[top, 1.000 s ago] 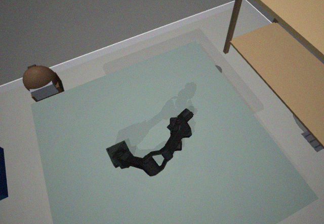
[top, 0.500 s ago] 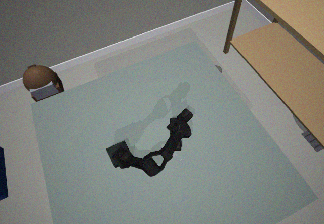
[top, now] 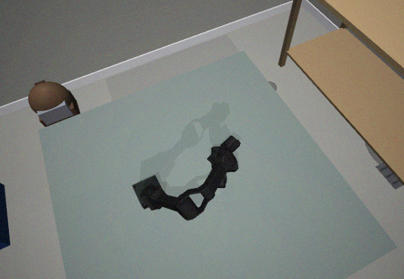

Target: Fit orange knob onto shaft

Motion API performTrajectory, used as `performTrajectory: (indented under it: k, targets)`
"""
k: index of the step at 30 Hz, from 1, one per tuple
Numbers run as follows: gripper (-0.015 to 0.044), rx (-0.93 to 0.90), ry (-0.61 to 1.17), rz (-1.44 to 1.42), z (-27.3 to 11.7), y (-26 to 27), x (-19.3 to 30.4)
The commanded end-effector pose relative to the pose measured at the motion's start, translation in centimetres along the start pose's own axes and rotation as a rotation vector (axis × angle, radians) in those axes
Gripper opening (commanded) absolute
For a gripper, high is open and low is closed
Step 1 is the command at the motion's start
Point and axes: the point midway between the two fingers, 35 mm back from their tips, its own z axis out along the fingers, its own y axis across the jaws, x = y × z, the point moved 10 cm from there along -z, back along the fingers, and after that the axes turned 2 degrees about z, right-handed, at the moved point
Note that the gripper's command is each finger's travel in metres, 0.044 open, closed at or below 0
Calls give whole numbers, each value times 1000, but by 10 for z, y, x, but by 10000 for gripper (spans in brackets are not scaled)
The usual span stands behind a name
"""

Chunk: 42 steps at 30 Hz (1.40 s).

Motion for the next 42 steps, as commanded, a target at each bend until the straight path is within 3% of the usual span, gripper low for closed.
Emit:
performTrajectory:
  k: [1, 10, 17, 42]
  targets:
    - [0, 0, -4, 1, 0, 0, -1]
    - [0, 0, -4, 10, -5, 0, -3]
    - [0, 0, -4, 211, -6, 2, -5]
    - [0, 0, -3, 210, -2, 0, 1]
